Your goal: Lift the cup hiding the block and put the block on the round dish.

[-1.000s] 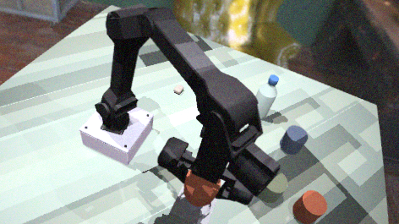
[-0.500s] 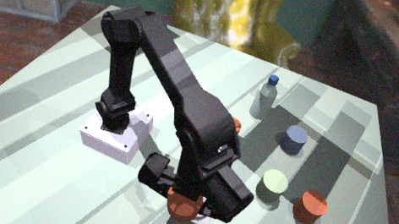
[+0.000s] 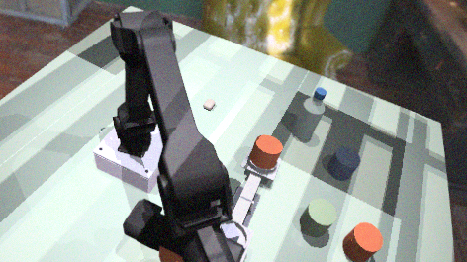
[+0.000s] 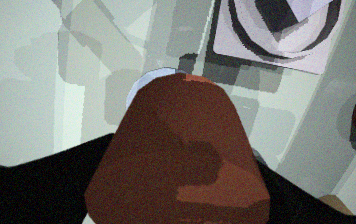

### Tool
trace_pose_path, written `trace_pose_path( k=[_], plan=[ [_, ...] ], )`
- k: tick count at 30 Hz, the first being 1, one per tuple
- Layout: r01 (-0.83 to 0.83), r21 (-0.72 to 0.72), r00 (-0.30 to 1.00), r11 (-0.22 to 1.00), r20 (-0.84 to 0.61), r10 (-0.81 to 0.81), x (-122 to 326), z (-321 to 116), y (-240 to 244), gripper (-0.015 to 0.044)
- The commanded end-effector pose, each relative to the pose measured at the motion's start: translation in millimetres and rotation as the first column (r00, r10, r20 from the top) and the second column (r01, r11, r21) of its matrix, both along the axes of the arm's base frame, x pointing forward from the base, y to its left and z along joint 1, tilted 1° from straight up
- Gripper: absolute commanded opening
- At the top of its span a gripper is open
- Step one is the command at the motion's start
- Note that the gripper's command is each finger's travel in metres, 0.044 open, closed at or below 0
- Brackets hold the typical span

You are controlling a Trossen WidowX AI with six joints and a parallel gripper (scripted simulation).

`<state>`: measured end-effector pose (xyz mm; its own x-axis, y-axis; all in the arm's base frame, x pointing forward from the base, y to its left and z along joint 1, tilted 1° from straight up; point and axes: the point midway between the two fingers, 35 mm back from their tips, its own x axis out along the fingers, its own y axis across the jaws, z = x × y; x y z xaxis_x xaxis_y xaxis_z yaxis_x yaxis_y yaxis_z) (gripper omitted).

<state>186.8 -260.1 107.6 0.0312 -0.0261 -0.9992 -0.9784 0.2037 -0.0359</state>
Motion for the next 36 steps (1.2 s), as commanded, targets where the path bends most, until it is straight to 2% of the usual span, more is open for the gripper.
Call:
trace_pose_path(
  k=[1,28,36],
  plan=[
    [-0.003,0.003,1.0,1.0,-0.003,0.003,-12.4,-6.8,-6.6,0.0],
    [-0.006,-0.005,1.0,1.0,-0.013,0.006,-118.7,-51.5,-41.5,0.0],
    [-0.006,-0.005,1.0,1.0,-0.013,0.006,-120.9,-70.9,-42.9,0.0]
  ],
)
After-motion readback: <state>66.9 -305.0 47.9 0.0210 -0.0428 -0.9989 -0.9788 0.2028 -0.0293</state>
